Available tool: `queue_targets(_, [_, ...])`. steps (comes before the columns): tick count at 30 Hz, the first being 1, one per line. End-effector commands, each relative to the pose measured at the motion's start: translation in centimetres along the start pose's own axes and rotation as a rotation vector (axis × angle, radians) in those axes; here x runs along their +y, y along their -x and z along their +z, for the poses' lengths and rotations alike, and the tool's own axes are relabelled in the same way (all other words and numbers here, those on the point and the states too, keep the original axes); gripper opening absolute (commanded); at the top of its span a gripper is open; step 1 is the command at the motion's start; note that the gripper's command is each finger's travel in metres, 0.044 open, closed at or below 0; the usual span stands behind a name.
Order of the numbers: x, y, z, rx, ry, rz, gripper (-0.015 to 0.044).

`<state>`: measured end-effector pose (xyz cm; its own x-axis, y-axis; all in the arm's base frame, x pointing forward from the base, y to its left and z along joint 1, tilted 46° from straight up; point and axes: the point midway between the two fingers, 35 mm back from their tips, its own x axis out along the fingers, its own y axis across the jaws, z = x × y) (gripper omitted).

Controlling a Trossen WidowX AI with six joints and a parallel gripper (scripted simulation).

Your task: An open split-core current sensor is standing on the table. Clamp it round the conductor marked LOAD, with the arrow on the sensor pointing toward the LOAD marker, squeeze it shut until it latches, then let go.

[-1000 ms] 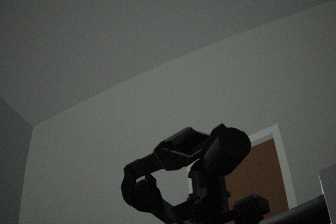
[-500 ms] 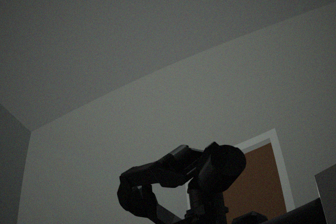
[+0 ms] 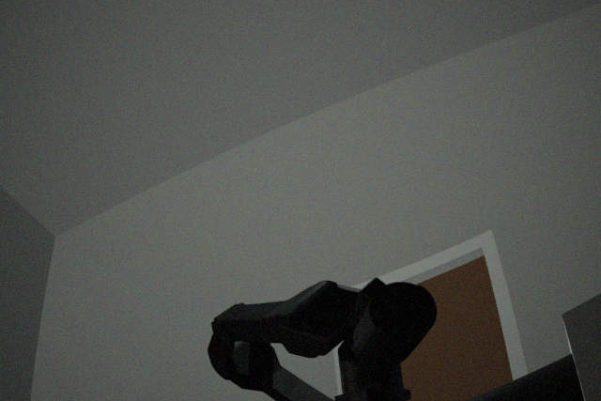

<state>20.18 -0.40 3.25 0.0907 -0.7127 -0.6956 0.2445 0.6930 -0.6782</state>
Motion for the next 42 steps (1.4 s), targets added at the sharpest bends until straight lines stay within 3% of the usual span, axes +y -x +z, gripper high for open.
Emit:
queue_targets(1, [0.0, 0.1, 0.0, 0.0, 0.0, 0.0, 0.0361])
queue_targets(4, [0.0, 0.1, 0.0, 0.0, 0.0, 0.0, 0.0282])
queue_targets(16, [0.0, 0.1, 0.0, 0.0, 0.0, 0.0, 0.0202])
queue_targets(24, [0.9, 1.9, 0.9, 0.0, 0.001, 0.007, 0.0])
queue_targets(42, [3.6, 8.6, 2.6, 0.0, 0.003, 0.011, 0.0])
